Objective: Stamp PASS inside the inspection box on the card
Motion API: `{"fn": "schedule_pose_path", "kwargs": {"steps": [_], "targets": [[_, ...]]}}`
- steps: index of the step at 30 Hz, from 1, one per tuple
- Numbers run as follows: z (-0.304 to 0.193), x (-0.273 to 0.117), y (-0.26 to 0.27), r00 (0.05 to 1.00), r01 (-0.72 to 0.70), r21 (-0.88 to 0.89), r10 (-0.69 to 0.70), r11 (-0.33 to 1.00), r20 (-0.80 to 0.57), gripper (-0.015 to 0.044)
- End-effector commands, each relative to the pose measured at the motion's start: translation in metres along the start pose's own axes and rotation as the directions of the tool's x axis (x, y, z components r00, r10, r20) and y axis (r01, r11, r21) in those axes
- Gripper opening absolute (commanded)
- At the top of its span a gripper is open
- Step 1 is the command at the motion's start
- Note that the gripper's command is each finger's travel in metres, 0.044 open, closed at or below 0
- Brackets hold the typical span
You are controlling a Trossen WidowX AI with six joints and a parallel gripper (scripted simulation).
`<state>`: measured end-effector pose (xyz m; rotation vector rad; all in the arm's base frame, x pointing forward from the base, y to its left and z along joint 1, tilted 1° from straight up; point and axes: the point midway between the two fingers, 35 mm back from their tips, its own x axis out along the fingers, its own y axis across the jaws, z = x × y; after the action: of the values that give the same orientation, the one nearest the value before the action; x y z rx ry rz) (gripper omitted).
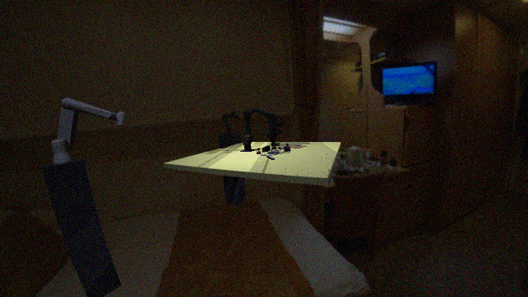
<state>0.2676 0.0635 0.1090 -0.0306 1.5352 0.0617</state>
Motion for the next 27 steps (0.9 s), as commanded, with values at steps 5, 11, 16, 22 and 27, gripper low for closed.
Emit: {"fn": "schedule_pose_path", "kwargs": {"steps": [5,11,16,22,27], "targets": [[0.000,0.006,0.000,1.000,0.004,0.004,-0.004,1.000,-0.001,0.0000],[0.000,0.010,0.000,1.000,0.004,0.004,-0.004,1.000,-0.001,0.0000],[0.000,0.013,0.000,1.000,0.004,0.004,-0.004,1.000,-0.001,0.0000],[0.000,0.017,0.000,1.000,0.005,0.004,-0.005,1.000,-0.001,0.0000],[0.000,0.021,-0.001,1.000,0.005,0.004,-0.005,1.000,0.000,0.0000]]}}
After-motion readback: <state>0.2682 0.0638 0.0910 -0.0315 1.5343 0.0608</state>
